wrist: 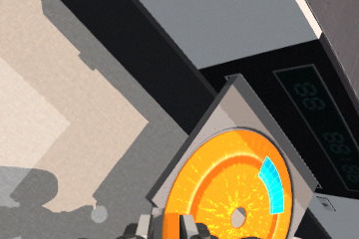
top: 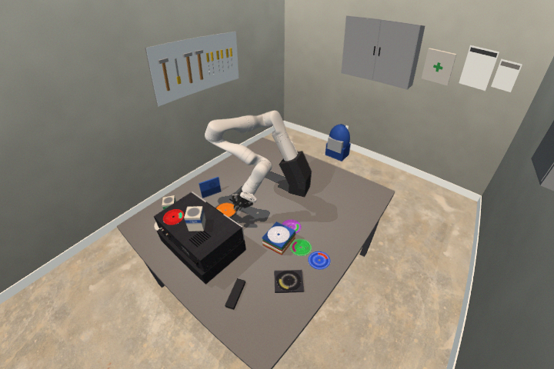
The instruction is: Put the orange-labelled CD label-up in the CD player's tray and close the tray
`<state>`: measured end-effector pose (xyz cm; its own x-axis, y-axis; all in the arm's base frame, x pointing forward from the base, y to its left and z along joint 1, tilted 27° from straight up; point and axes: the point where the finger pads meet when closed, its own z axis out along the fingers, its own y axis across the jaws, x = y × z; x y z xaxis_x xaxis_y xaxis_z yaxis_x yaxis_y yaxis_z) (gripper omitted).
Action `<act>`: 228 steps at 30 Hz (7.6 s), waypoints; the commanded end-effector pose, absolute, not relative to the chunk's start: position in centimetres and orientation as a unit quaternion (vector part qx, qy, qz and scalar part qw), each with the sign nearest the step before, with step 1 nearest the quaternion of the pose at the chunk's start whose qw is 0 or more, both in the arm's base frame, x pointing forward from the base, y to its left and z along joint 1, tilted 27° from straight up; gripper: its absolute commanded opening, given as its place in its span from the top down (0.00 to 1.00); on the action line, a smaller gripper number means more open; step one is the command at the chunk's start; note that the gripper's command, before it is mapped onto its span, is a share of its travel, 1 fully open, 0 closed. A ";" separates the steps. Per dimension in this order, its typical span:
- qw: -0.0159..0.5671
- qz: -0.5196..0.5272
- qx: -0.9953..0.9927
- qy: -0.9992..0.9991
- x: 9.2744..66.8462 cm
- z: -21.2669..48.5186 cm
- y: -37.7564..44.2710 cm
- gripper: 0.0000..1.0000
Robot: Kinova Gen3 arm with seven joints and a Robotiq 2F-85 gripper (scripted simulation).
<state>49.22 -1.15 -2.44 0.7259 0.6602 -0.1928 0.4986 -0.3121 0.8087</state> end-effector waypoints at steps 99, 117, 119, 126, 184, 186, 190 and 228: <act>0.459 0.088 0.811 0.351 46.8 7.4 4.1 0.76; 0.459 0.088 0.811 0.351 46.8 7.4 4.1 0.90; 0.459 0.088 0.811 0.351 46.8 7.4 4.1 0.90; 0.456 0.091 0.815 0.347 46.7 7.4 3.9 0.90; 0.244 0.226 0.937 0.104 41.7 5.6 -2.9 0.90; 0.241 0.228 0.938 0.101 41.6 5.6 -3.0 0.90; 0.232 0.232 0.940 0.091 41.5 5.5 -3.3 0.90; 0.213 0.242 0.944 0.070 41.3 3.6 -4.7 0.90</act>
<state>41.51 -4.38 4.53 0.8680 0.2386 0.4356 0.0276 -0.8989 0.4373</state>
